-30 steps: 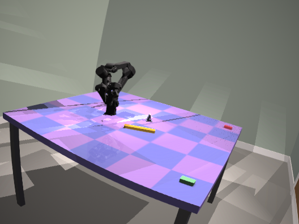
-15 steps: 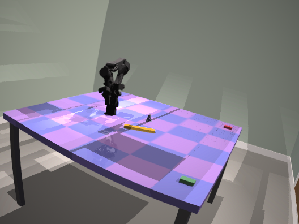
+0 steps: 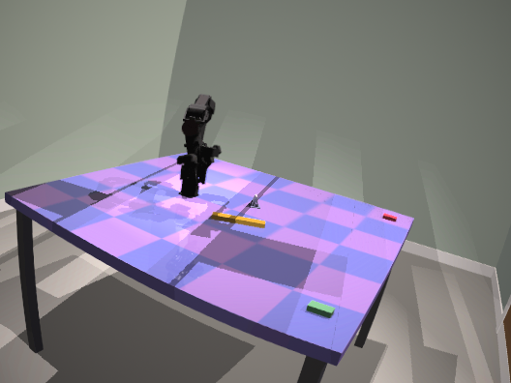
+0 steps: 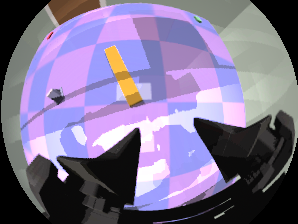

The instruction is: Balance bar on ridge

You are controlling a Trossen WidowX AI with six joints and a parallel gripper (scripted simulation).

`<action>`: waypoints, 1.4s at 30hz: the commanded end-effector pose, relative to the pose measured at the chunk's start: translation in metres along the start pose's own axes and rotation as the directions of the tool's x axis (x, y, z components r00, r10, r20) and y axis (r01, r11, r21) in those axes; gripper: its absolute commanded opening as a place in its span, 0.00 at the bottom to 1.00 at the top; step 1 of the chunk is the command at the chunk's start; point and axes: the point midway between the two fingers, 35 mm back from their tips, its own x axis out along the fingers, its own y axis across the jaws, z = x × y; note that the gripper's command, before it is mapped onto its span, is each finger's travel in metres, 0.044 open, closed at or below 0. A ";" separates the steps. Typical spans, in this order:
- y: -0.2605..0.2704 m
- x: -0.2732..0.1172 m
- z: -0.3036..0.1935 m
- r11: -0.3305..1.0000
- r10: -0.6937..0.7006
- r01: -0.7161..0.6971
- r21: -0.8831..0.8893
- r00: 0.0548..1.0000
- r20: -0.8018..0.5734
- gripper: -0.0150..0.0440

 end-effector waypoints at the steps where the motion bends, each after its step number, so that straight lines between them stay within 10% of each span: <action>1: 0.000 0.005 0.009 0.999 0.034 -0.034 -0.011 0.999 -0.026 0.79; 42: 0.049 0.068 0.105 0.938 0.184 -0.272 -0.216 0.917 -0.355 0.79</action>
